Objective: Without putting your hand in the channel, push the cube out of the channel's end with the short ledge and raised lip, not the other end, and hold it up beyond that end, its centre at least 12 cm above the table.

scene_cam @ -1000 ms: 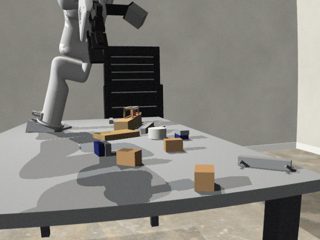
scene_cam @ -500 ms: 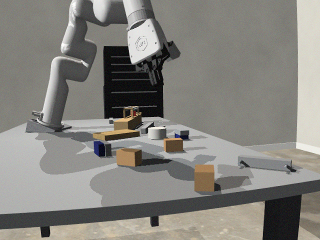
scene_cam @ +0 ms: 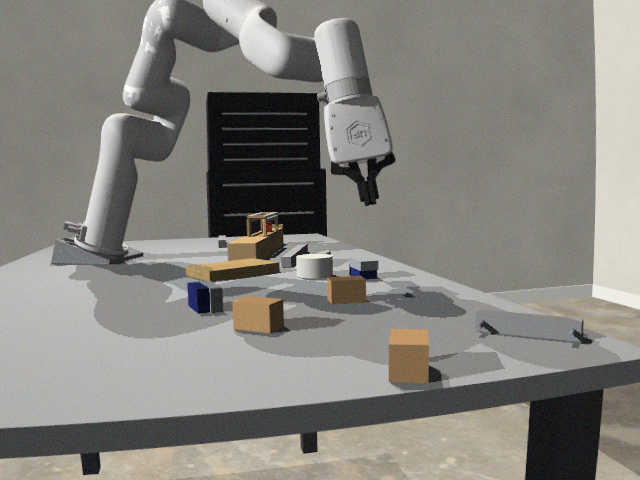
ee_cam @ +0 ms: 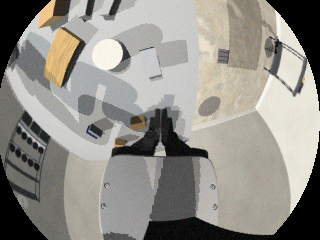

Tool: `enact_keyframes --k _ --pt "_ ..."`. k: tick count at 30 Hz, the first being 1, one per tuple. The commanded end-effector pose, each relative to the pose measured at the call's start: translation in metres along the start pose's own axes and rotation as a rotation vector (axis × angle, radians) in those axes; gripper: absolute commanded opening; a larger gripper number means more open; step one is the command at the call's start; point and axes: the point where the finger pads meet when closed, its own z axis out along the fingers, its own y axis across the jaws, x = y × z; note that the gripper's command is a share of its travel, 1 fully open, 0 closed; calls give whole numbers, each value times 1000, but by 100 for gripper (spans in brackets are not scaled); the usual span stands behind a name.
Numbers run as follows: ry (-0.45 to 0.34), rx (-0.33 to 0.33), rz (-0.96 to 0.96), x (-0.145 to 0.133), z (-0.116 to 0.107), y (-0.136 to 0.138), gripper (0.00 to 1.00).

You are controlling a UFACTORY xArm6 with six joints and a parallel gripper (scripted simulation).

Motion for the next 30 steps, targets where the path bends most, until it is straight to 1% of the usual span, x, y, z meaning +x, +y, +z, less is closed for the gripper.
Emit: enact_keyframes --k 1,3,4,7,8,10,11,12,14,15,18,19,21,22,23,24,25,26,27,28,29,30 --pt "54 21 -269 69 7 17 0" --pt "54 21 -269 99 12 25 0" --pt "81 31 -398 114 11 23 0" --pt "85 33 -418 155 15 30 0" --pt "115 42 -572 171 14 27 0" --pt "115 42 -572 199 16 29 0" --pt "141 48 -707 214 15 25 0" --pt "145 49 -728 227 15 25 0" --pt "145 49 -728 227 15 25 0" --pt "173 53 -887 269 14 20 0" --pt "173 53 -887 298 14 18 0" --pt "199 55 -1047 312 11 11 0" --pt "199 55 -1047 342 10 7 0" --pt "218 55 -1165 354 7 -1 0" --pt "224 54 -1207 366 6 -4 0" --pt "224 54 -1207 379 5 -7 0" --pt "239 52 -1317 392 2 -15 0" --pt "246 51 -1367 406 0 -19 0" --pt "246 51 -1367 419 -2 -24 0" --pt "261 47 -1482 431 -5 -33 0" --pt "266 45 -1525 444 -7 -38 0" --pt "266 45 -1525 444 -7 -38 0"
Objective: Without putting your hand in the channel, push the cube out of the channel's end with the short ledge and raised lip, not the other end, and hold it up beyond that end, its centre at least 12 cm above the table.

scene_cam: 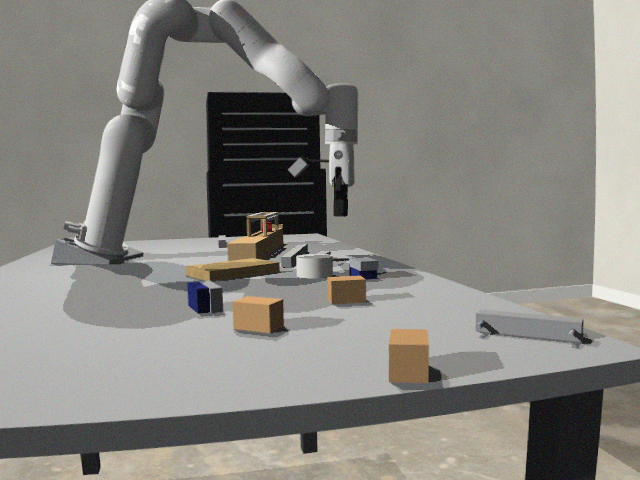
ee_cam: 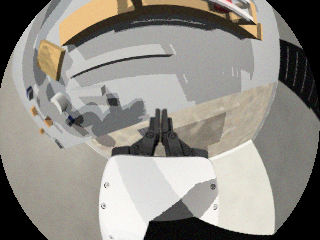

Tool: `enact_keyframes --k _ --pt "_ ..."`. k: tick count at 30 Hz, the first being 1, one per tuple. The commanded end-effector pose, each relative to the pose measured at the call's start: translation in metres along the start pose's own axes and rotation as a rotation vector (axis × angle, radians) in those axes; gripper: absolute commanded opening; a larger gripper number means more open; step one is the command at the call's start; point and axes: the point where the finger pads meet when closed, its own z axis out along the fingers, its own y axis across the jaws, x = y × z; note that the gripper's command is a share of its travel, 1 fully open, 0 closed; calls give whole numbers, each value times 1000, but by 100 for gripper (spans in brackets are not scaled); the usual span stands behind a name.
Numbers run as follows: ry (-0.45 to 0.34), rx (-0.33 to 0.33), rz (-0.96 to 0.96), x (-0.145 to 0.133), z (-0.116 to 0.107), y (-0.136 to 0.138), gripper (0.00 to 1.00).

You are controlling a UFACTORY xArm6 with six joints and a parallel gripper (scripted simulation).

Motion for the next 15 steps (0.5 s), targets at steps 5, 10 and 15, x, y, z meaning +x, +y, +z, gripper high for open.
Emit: enact_keyframes --k 5,10,15 --pt "29 6 -442 71 1 83 0" --pt "44 12 -695 127 1 126 0" --pt "53 20 -976 188 0 159 0"
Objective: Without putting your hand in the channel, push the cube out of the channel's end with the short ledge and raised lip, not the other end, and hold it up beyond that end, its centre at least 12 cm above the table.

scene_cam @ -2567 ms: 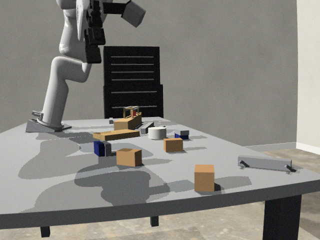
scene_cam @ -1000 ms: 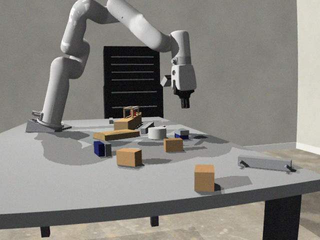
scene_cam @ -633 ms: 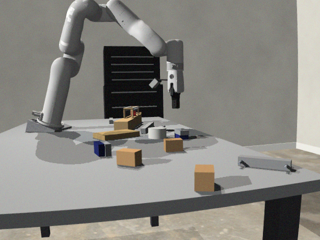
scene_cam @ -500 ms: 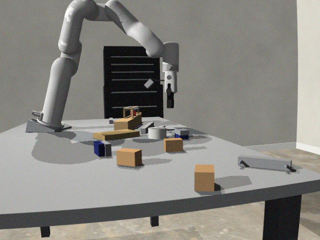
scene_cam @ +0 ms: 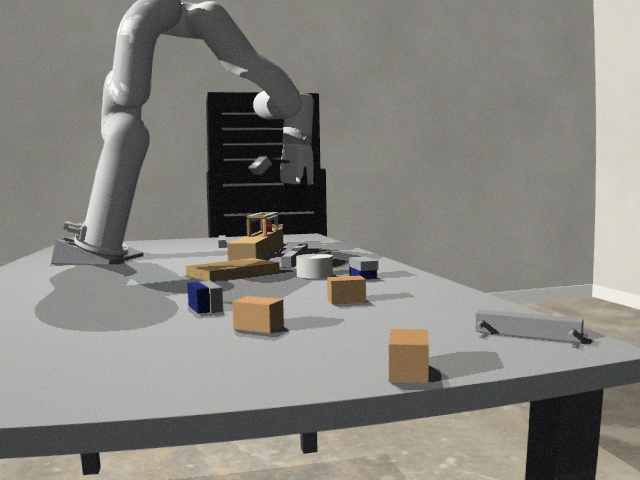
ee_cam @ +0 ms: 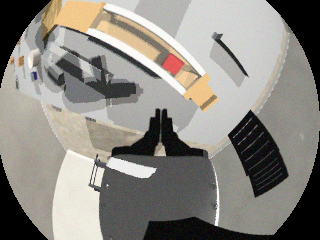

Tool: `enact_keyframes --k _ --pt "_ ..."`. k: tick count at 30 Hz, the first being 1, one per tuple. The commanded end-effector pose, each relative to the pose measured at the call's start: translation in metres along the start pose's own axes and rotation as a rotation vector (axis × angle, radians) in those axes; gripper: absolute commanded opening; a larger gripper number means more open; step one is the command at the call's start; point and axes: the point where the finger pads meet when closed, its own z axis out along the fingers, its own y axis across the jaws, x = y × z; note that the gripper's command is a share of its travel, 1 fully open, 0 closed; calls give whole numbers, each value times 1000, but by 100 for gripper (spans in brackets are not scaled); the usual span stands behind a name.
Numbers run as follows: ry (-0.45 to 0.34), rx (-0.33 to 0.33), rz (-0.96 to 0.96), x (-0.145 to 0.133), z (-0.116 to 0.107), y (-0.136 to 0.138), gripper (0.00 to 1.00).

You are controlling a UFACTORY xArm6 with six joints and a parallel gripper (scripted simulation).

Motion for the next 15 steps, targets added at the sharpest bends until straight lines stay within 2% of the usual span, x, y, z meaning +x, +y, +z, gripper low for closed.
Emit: enact_keyframes --k 1,3,5,6,7,8,11,15 --pt "1 13 -269 19 -4 66 0" --pt "1 13 -269 19 -4 66 0" --pt "6 25 -485 43 -4 108 0" --pt "6 26 -503 43 -4 108 0" --pt "7 30 -557 53 -4 122 0" --pt "7 34 -608 55 -4 125 0" --pt "9 49 -794 86 -4 162 0" --pt "7 71 -1031 108 -4 184 0"
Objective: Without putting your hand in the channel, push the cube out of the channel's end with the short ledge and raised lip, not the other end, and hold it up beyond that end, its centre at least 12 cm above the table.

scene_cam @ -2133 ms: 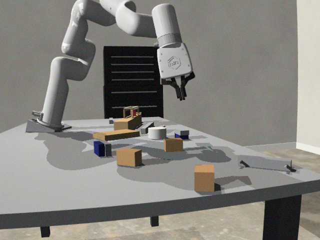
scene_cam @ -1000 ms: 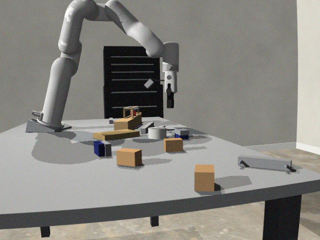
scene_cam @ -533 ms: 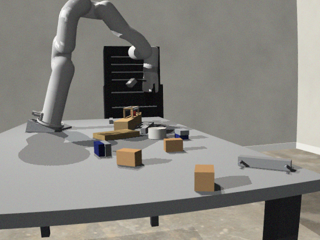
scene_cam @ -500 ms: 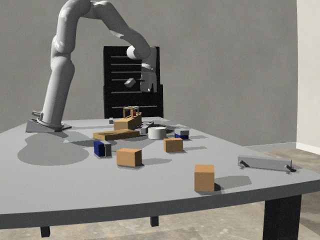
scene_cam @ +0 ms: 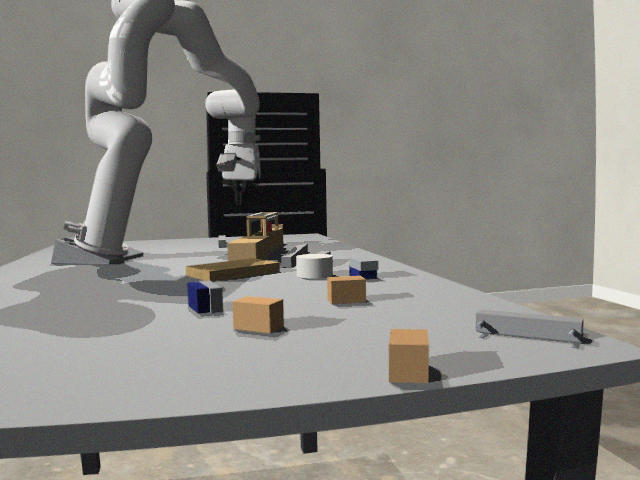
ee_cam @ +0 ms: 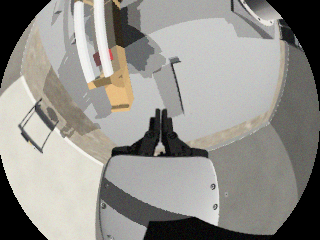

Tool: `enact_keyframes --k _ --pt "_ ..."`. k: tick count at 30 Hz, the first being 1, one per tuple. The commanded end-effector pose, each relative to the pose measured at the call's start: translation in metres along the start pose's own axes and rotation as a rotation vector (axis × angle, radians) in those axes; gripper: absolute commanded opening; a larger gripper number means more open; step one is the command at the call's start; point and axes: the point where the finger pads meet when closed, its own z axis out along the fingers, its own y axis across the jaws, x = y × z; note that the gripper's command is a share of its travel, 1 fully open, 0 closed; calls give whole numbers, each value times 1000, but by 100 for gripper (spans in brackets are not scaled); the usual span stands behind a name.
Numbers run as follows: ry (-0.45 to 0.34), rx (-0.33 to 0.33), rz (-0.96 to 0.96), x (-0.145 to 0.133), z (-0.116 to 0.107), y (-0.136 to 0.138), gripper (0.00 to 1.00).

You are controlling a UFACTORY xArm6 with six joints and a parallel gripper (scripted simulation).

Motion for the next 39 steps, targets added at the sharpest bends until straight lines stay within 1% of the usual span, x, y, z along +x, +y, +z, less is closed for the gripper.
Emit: enact_keyframes --k 1,3,8,25,30,34,37,39 --pt "-6 30 -261 -5 -6 46 0" --pt "-6 37 -314 -4 -7 55 0" --pt "-6 41 -346 -4 -7 61 0" --pt "-6 41 -343 -4 -7 61 0" --pt "-7 41 -294 -4 -7 61 0" --pt "-9 40 -199 -4 -7 61 0" --pt "-11 40 -90 -4 -7 61 0" --pt "-11 40 -90 -4 -7 61 0"
